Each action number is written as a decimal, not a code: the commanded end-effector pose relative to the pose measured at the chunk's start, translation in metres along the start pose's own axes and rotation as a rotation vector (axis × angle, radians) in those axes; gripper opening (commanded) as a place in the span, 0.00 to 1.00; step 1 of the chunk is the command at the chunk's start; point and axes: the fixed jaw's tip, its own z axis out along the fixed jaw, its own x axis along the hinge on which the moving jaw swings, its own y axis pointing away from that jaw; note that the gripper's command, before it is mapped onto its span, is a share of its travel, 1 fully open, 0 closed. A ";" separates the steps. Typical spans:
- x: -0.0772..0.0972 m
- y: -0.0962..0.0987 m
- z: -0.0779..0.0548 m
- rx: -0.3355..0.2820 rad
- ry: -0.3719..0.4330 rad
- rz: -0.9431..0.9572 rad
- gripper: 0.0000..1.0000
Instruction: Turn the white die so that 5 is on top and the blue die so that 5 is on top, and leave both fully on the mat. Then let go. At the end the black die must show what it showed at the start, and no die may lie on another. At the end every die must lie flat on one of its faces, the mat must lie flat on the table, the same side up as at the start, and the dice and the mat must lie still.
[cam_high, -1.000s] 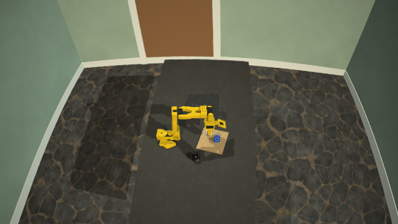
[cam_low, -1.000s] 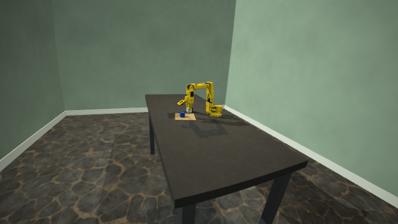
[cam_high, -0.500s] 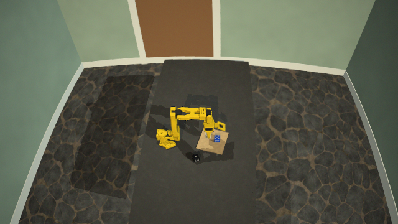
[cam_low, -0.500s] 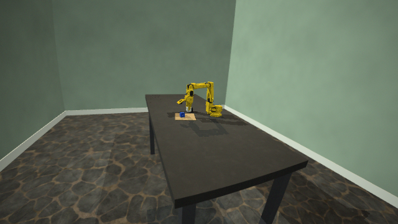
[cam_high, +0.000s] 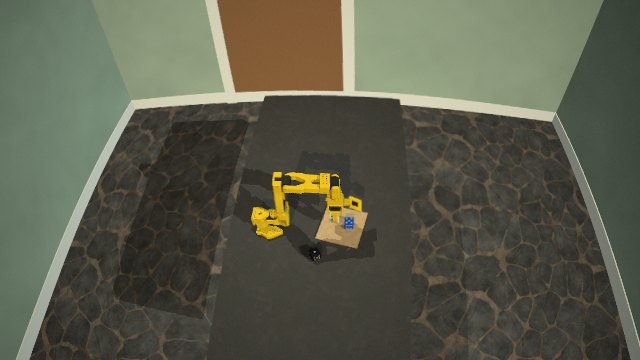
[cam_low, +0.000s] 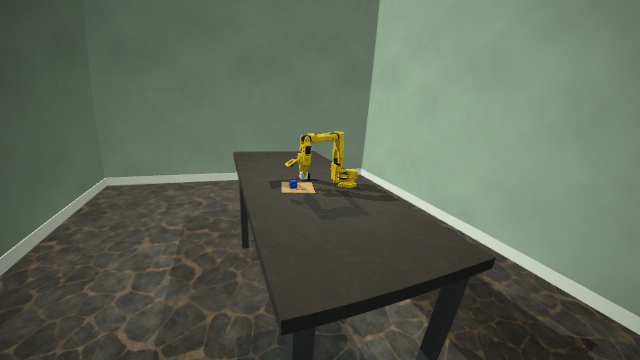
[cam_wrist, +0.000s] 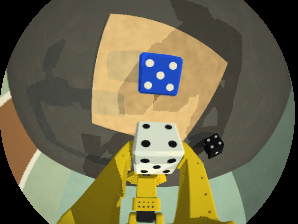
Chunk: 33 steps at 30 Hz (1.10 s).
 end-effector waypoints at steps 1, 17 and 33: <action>-0.005 -0.001 -0.009 -0.004 -0.061 0.002 0.00; -0.005 -0.001 -0.006 -0.004 -0.061 0.002 0.00; -0.005 -0.001 -0.001 -0.004 -0.061 0.002 0.00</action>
